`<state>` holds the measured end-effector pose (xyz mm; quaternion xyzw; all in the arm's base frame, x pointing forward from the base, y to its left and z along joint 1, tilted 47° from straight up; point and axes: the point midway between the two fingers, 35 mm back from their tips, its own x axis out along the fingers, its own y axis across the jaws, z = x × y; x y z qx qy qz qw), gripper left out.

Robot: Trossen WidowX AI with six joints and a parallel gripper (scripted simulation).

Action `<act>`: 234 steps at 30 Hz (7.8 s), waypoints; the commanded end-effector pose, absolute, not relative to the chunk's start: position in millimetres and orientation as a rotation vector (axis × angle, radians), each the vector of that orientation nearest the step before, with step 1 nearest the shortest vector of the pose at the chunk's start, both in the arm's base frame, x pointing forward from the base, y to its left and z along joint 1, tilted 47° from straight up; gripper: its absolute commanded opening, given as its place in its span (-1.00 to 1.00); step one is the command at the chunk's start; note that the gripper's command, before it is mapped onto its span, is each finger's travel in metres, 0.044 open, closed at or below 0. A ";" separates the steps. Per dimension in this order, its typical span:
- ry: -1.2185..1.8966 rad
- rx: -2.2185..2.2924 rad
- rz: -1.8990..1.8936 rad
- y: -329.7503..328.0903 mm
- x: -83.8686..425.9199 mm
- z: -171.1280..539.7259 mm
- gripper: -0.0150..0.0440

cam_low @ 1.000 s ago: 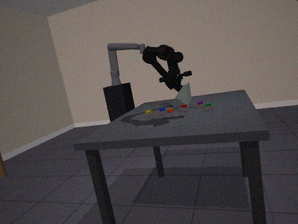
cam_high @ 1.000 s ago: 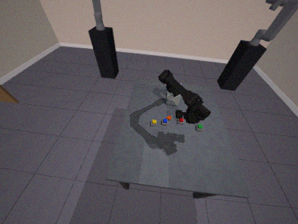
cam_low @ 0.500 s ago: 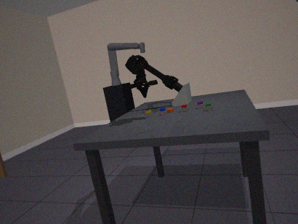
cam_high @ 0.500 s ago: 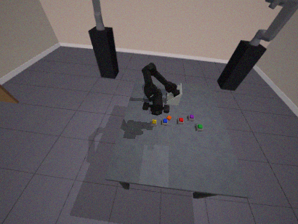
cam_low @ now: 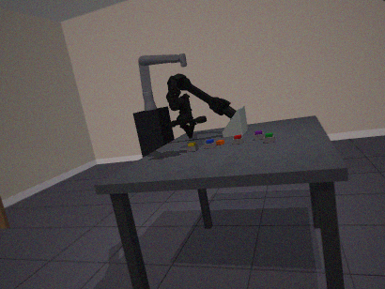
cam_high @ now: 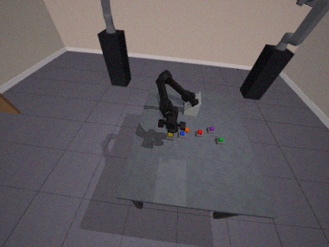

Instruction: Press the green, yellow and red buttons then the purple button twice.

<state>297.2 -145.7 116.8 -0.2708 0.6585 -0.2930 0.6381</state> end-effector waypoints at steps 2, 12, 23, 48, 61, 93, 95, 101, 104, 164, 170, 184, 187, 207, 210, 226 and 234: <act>1.500 -0.626 -0.668 -150.7 297.4 112.2 -0.42; 1.500 -0.626 -0.669 -162.8 296.8 101.2 -0.42; 1.500 -0.627 -0.670 -169.6 296.0 95.3 -0.42; 1.501 -0.623 -0.665 -128.3 299.9 131.9 -0.42; 1.506 -0.599 -0.623 -21.7 302.0 81.2 -0.42; 1.505 -0.617 -0.657 4.7 245.9 -61.4 -0.42; 1.505 -0.617 -0.658 2.3 245.7 -63.7 -0.42; 1.505 -0.618 -0.658 -5.0 245.1 -70.3 -0.42; 1.505 -0.618 -0.659 -8.7 244.7 -73.4 -0.42; 1.508 -0.610 -0.650 86.5 195.9 -121.9 -0.42; 1.508 -0.610 -0.650 83.7 196.0 -124.8 -0.42; 1.507 -0.611 -0.651 67.0 195.3 -140.4 -0.42; 1.507 -0.611 -0.651 63.4 194.9 -143.6 -0.42; 1.507 -0.611 -0.652 61.7 194.7 -145.1 -0.42; 1.508 -0.608 -0.650 79.0 196.1 -129.7 -0.42; 1.508 -0.611 -0.650 76.6 195.9 -131.7 -0.42; 1.507 -0.611 -0.651 67.0 195.3 -140.4 -0.42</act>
